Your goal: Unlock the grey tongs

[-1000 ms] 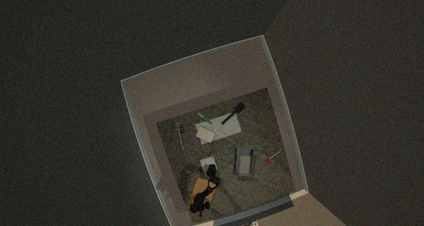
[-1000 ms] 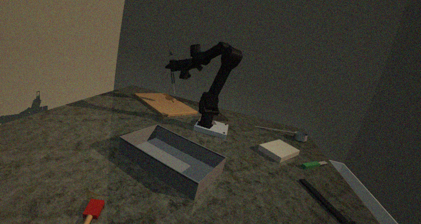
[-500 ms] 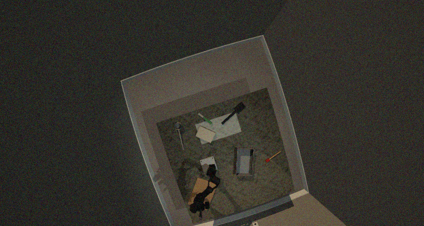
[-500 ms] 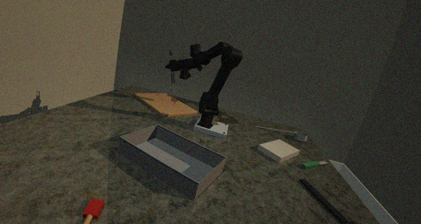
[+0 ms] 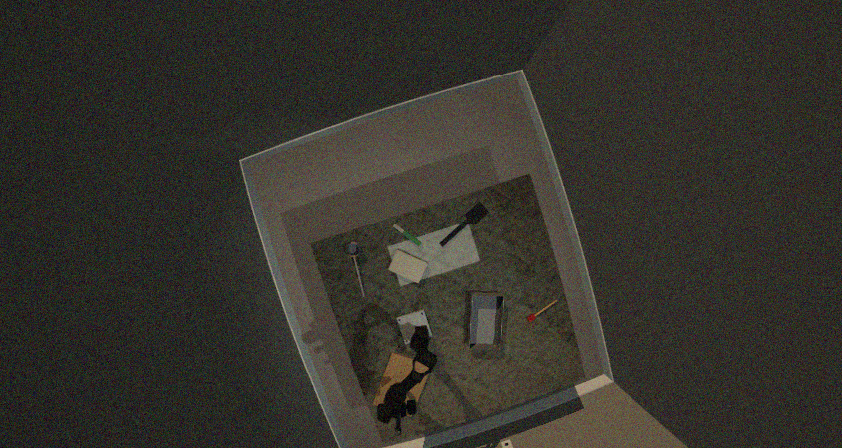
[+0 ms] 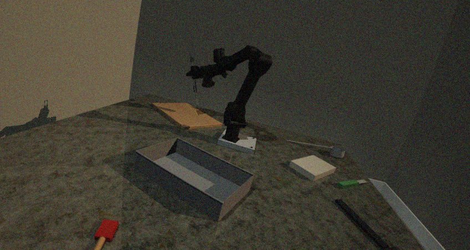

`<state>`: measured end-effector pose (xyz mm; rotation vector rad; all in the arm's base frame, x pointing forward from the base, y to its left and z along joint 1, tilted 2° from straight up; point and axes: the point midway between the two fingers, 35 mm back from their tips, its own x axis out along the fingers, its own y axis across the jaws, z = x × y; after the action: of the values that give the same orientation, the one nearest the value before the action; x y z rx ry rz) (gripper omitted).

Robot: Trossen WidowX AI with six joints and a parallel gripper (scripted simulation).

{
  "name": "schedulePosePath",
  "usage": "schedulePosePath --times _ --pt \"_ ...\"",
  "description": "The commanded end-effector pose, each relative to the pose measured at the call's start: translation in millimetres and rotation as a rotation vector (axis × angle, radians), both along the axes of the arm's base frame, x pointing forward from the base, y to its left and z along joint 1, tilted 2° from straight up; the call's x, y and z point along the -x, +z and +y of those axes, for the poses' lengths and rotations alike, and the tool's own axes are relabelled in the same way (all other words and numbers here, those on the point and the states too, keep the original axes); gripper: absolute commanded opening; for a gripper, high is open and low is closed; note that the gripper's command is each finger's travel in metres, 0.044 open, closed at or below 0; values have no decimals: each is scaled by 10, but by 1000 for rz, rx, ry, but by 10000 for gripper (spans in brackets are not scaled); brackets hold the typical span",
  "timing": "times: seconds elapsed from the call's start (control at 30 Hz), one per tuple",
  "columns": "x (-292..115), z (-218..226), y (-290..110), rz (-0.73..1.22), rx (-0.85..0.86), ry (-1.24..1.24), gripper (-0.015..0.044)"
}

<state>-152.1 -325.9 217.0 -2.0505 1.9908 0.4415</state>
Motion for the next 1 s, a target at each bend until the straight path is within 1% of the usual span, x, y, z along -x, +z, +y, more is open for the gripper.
schedulePosePath --times 0.0,0.47,0.97 --pt "36 -73 -39 -6 -44 -8 -150" --pt "117 -286 -378 -47 -314 -50 -150" --pt "121 -380 -736 -52 -626 -73 -150"
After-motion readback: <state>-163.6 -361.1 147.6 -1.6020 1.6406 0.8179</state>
